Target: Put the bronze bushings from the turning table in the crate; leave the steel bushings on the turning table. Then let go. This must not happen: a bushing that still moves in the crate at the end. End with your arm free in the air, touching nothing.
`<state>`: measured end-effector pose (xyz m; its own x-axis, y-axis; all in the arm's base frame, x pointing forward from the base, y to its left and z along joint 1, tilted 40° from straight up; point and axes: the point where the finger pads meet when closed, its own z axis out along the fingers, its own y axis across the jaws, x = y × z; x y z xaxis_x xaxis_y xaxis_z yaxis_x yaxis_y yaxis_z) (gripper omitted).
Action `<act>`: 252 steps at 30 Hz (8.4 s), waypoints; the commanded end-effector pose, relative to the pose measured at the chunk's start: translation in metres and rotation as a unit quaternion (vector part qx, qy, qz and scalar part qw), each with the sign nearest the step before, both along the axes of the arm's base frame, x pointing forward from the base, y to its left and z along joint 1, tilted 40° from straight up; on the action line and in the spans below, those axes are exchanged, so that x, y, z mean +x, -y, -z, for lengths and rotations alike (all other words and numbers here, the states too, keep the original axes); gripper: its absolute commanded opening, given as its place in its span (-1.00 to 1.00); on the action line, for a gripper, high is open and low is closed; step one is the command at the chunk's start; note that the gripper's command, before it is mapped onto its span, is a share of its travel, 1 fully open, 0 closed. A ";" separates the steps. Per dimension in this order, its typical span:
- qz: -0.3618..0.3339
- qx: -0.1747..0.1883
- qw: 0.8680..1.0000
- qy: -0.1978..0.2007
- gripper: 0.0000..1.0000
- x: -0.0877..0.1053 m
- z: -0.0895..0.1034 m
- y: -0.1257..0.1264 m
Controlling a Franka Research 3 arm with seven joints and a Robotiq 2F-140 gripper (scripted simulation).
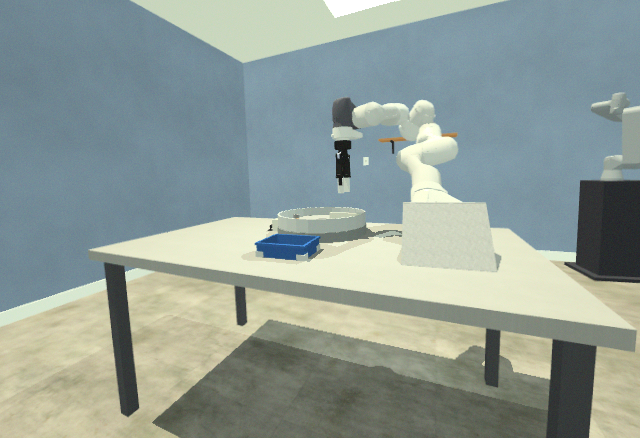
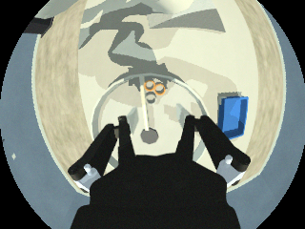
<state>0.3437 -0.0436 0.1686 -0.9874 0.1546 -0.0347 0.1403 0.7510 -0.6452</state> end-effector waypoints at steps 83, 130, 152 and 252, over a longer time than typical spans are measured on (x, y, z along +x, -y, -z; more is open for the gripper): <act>0.000 0.000 1.000 0.004 -0.83 0.001 0.001 0.000; 0.000 0.000 1.000 0.004 -0.83 0.001 0.001 0.000; 0.000 0.000 1.000 0.004 -0.83 0.001 0.001 0.000; 0.000 0.000 1.000 0.004 -0.83 0.001 0.001 0.000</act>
